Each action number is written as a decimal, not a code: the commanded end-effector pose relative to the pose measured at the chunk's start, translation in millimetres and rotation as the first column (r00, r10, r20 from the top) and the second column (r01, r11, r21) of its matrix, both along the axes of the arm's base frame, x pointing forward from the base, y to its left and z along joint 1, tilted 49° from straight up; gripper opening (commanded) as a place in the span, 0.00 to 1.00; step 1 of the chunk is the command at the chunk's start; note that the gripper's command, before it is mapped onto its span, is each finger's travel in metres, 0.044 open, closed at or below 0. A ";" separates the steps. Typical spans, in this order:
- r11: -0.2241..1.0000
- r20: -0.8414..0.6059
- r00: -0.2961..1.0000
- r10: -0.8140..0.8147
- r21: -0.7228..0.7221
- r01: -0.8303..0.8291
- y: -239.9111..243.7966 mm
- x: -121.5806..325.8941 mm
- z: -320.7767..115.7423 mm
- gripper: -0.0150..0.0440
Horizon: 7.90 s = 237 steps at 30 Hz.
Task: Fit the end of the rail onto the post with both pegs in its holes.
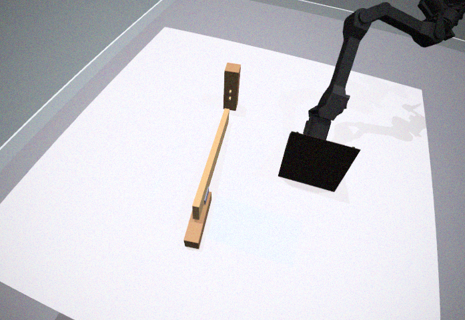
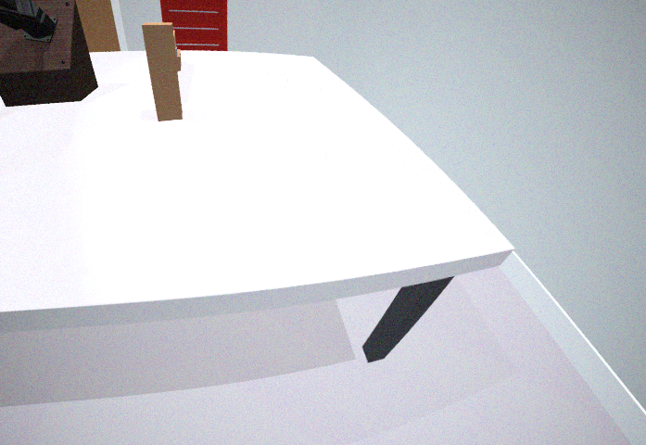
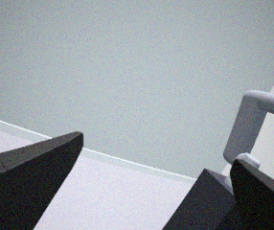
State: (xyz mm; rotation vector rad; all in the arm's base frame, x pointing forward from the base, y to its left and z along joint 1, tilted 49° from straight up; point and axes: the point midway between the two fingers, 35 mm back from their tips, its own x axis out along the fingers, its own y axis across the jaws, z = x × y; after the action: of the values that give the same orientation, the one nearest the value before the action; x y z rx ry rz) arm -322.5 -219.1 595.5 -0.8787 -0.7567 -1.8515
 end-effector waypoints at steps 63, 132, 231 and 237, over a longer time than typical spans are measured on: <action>0.243 0.108 0.656 0.747 0.874 -0.420 -165.8 628.1 -256.0 1.00; 0.950 0.094 -0.988 0.120 -0.300 0.087 225.6 633.2 -594.9 1.00; 0.949 0.092 -0.988 0.121 -0.304 0.088 198.3 640.5 -619.1 0.25; 0.949 0.092 -0.988 0.121 -0.304 0.088 200.6 640.3 -617.1 0.25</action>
State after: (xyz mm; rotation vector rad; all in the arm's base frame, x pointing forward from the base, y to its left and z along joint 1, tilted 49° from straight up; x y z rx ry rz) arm 315.5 -23.6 -23.9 -2.0967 1.6091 0.8671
